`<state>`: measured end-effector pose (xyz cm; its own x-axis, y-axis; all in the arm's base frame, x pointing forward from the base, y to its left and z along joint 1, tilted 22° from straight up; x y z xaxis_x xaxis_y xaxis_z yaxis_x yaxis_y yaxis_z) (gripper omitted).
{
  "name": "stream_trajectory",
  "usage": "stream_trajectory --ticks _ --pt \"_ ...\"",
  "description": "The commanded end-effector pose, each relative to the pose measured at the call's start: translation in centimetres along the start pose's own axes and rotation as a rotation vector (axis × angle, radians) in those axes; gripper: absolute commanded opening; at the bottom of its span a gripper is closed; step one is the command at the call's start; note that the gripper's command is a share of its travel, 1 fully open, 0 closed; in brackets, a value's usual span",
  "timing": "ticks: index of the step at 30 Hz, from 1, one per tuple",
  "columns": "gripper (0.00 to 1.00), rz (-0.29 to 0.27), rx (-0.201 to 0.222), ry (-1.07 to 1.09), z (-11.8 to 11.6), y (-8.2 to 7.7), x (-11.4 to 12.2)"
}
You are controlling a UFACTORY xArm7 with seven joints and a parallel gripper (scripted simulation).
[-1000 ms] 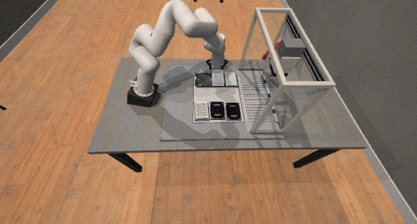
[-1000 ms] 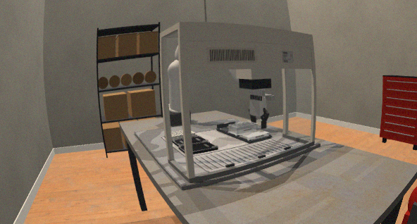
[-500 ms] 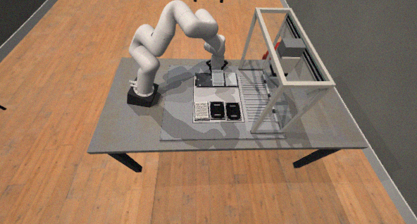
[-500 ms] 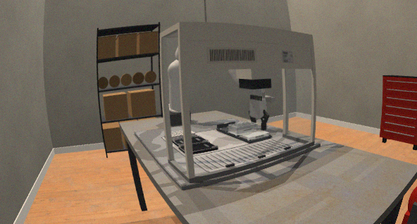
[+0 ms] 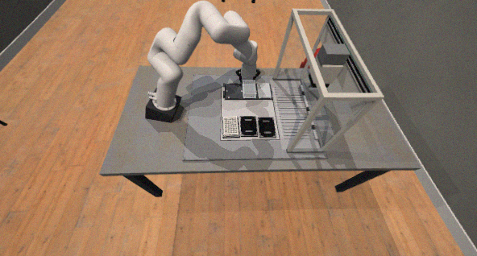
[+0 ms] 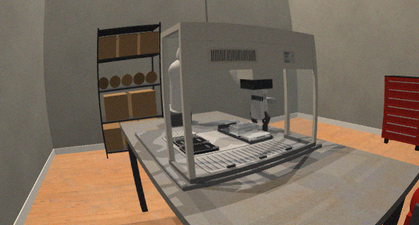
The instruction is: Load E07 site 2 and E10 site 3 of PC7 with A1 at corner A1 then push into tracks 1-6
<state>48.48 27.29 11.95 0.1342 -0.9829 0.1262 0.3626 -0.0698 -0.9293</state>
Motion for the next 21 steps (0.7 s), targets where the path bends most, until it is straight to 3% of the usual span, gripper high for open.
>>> stream_trajectory --ticks 1,21 --pt "1.00 0.002 0.003 0.000 0.13 -0.15 -0.09" --pt "1.00 0.002 0.003 0.000 0.02 -0.14 0.70"
Point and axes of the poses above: the point where the finger pads meet when closed, its own y axis out along the fingers, its own z axis across the jaws, x = y × z, the point moved 3 cm from there along -y, back along the fingers, and after that the axes turned 8 degrees about -y, right-handed, at the moved point
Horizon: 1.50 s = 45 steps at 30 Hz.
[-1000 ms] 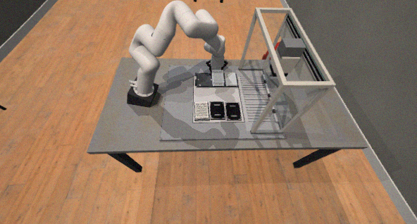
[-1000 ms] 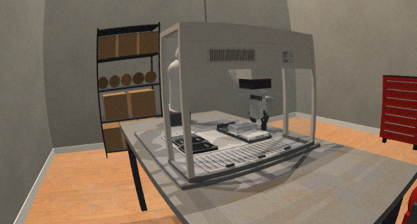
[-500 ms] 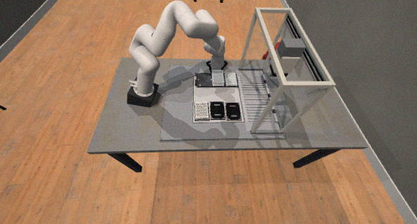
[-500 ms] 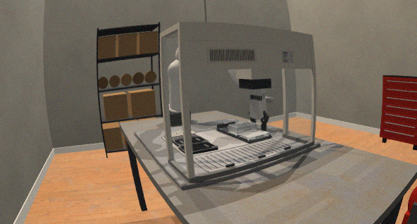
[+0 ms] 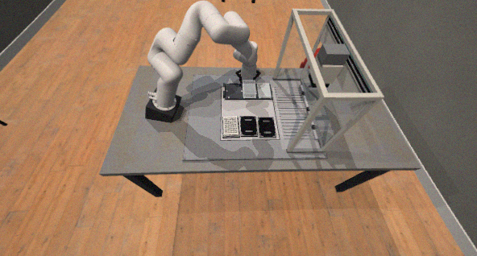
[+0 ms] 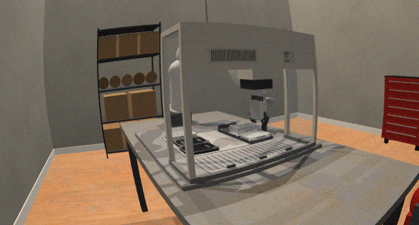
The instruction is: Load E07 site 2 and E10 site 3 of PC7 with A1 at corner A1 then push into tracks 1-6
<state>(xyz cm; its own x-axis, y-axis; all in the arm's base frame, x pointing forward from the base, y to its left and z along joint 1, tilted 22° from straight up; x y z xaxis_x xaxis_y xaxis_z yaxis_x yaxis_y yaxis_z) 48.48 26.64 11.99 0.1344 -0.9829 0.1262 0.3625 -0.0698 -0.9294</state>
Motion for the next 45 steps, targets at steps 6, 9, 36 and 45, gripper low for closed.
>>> stream_trajectory --ticks 6,9,36,45 --pt "1.00 0.002 0.004 0.000 0.1 -0.1 0.4" --pt "1.00 0.002 0.004 0.000 0.1 -0.1 0.5" --pt "1.00 0.002 0.004 0.000 -0.1 -0.1 1.6" --pt "1.00 0.002 0.004 0.000 -0.2 -0.1 2.1"
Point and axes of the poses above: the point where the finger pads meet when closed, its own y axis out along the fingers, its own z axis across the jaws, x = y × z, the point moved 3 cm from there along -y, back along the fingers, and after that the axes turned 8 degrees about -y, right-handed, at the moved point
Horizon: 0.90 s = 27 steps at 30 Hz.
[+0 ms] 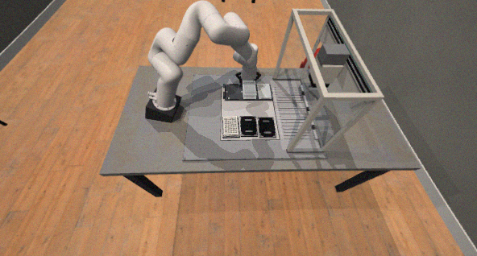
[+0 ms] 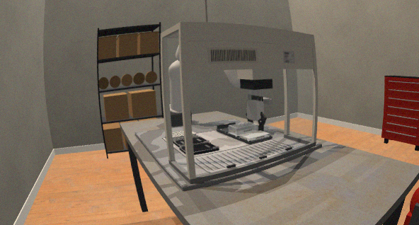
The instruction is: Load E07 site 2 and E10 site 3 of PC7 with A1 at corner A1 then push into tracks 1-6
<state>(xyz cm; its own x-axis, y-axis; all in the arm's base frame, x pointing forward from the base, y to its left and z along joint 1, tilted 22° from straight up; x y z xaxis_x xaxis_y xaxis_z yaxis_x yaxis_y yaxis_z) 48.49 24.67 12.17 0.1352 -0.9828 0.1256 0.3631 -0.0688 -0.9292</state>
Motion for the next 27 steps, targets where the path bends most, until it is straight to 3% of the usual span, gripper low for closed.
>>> stream_trajectory --ticks 1,27 --pt "1.00 0.001 0.003 0.001 0.1 -0.1 0.1" --pt "1.00 0.001 0.003 0.001 -0.1 -0.1 1.3"
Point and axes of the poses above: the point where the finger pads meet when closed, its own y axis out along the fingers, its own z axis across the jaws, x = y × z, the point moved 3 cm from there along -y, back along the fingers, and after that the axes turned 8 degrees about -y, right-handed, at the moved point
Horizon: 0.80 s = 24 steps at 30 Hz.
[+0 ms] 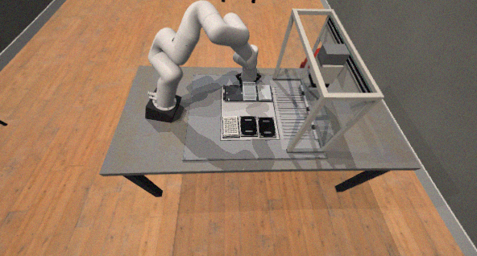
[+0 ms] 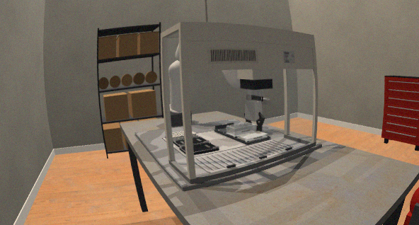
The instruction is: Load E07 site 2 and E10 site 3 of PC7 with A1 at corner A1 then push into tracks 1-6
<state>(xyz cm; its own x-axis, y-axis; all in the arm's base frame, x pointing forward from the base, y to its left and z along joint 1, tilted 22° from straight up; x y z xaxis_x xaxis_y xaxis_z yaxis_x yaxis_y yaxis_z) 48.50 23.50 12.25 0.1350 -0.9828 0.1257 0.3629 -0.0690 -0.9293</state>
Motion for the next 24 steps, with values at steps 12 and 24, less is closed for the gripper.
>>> stream_trajectory --ticks 12,24 --pt "1.00 0.001 0.003 0.001 0.05 -0.12 0.49" --pt "1.00 0.001 0.003 0.001 0.06 -0.12 0.49"
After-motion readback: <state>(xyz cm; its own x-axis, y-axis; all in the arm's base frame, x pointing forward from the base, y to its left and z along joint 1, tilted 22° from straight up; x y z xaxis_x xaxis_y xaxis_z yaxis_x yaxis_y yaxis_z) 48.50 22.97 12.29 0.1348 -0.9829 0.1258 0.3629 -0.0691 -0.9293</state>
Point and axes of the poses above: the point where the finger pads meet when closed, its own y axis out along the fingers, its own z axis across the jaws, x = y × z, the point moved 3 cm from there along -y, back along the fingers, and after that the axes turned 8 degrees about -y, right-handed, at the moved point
